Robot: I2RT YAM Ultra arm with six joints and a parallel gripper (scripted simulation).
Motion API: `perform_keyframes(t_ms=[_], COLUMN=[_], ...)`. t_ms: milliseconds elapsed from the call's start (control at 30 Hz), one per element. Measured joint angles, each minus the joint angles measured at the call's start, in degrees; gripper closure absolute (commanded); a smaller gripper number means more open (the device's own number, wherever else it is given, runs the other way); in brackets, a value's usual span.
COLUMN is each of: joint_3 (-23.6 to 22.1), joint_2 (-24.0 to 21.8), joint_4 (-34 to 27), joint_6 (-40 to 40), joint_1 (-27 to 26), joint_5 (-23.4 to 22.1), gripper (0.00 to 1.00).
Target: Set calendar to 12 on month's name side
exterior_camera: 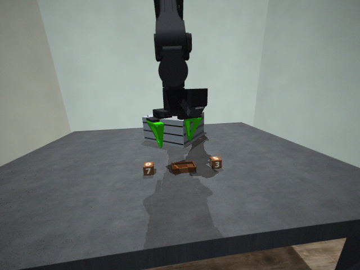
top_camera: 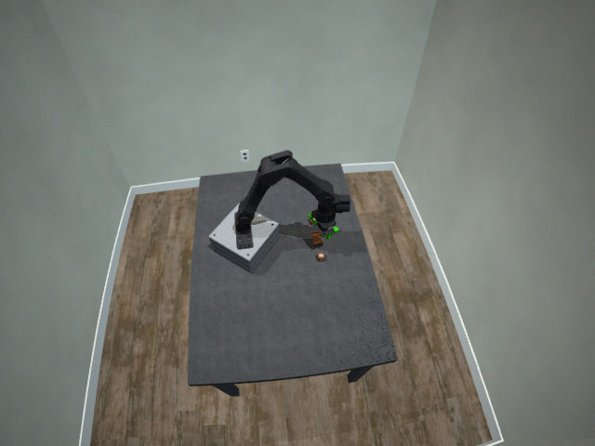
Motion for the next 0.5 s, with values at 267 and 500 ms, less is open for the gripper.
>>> perform_keyframes(t_ms=[267, 500], joint_3=[-0.22, -0.42], joint_2=[0.04, 0.09], joint_4=[0.2, 0.35], joint_6=[17.35, 31.32], joint_1=[3.04, 5.03], joint_5=[0.02, 0.11], gripper=[0.0, 0.0])
